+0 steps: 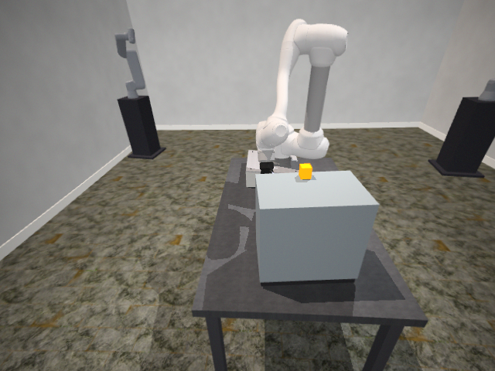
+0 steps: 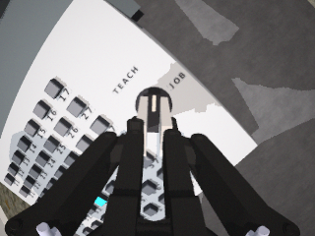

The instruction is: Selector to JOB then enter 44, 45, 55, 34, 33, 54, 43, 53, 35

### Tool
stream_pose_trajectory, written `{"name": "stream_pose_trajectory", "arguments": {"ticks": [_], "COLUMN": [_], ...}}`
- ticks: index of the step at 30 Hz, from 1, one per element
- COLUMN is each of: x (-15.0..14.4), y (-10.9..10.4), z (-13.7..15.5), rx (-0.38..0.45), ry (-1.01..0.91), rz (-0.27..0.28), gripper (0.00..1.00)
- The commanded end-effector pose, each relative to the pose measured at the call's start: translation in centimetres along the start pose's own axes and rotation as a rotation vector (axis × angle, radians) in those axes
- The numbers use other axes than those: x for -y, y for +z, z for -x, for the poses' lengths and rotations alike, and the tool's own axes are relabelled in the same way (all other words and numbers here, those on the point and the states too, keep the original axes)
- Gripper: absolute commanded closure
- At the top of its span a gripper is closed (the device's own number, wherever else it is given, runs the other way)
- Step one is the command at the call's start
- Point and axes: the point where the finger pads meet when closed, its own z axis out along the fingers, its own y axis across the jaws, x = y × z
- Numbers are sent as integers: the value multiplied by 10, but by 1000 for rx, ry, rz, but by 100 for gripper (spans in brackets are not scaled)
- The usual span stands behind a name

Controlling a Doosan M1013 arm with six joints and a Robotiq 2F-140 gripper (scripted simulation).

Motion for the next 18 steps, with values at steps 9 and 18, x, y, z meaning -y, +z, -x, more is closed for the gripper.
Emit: {"name": "stream_pose_trajectory", "arguments": {"ticks": [9, 18], "x": [0, 0], "y": [2, 2], "z": [-2, -2], "rx": [-1, -1], "ry": [271, 467], "rz": [0, 0], "gripper": [100, 100]}}
